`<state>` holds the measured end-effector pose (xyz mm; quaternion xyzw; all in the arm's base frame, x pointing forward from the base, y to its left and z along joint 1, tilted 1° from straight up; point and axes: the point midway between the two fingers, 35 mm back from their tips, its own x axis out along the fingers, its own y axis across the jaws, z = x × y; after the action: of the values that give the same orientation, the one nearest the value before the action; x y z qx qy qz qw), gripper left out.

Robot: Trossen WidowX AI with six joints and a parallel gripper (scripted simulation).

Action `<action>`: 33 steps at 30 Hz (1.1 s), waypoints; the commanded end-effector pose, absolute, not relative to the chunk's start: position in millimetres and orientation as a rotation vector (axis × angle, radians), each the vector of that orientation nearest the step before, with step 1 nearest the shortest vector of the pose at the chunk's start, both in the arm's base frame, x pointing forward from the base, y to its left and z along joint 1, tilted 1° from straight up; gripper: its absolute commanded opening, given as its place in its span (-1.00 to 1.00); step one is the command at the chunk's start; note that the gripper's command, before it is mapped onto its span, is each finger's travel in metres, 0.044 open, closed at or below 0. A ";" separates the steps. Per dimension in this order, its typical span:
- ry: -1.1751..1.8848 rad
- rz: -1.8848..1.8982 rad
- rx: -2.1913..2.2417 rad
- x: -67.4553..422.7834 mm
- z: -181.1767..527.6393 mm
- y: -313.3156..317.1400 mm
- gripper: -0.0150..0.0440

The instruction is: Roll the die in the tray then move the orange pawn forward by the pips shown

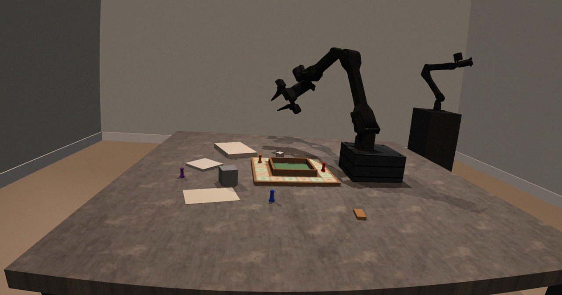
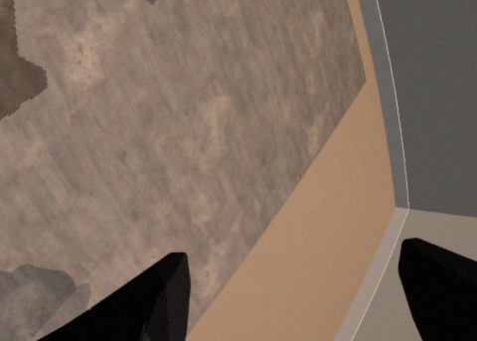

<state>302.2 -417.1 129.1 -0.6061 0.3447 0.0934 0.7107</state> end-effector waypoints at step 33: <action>1.492 0.568 -0.599 304.7 -22.9 -177.5 0.44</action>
<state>305.7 -177.7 -18.1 -0.2661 0.6565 0.2523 0.6592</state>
